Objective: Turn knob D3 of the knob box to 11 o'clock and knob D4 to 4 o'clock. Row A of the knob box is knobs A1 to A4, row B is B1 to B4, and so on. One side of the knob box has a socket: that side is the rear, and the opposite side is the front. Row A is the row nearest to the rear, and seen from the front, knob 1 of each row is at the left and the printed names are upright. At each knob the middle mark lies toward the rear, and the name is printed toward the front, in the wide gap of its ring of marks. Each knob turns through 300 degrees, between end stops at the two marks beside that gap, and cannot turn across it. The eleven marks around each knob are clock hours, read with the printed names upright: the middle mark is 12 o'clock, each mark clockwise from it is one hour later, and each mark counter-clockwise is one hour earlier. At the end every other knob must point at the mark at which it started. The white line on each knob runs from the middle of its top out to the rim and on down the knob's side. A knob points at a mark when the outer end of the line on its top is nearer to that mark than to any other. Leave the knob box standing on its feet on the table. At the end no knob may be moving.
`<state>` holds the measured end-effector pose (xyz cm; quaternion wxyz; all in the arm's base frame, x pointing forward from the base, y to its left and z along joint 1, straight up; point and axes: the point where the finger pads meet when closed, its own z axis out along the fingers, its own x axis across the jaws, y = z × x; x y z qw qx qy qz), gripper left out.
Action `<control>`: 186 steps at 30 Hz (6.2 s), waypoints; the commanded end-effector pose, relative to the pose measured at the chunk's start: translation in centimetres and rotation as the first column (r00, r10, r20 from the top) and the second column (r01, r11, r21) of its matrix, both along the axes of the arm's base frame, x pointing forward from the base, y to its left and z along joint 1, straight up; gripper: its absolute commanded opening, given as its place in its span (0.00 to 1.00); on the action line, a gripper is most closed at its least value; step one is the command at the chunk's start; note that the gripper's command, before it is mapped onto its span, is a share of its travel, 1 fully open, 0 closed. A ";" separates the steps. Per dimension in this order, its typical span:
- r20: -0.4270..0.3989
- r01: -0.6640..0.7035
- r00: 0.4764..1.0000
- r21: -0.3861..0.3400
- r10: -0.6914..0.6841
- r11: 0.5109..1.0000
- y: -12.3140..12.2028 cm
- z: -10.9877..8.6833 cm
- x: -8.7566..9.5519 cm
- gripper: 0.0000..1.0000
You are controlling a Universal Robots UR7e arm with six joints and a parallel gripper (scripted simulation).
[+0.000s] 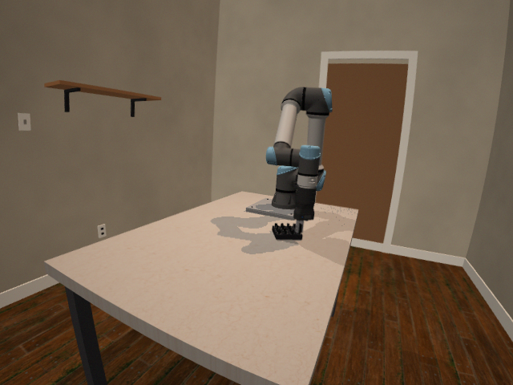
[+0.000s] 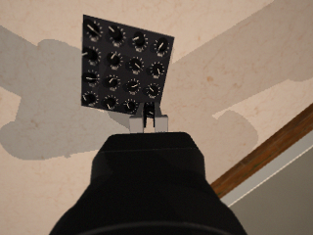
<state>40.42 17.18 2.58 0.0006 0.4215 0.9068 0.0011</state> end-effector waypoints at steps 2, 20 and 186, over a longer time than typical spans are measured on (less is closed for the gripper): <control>-0.001 0.094 0.996 -0.002 -0.094 0.996 -0.1 -0.1 0.1 0.30; -0.002 0.174 0.985 -0.002 -0.174 0.985 0.0 -0.1 0.0 0.30; 0.000 0.177 0.984 -0.001 -0.177 0.984 0.0 15.3 0.0 1.00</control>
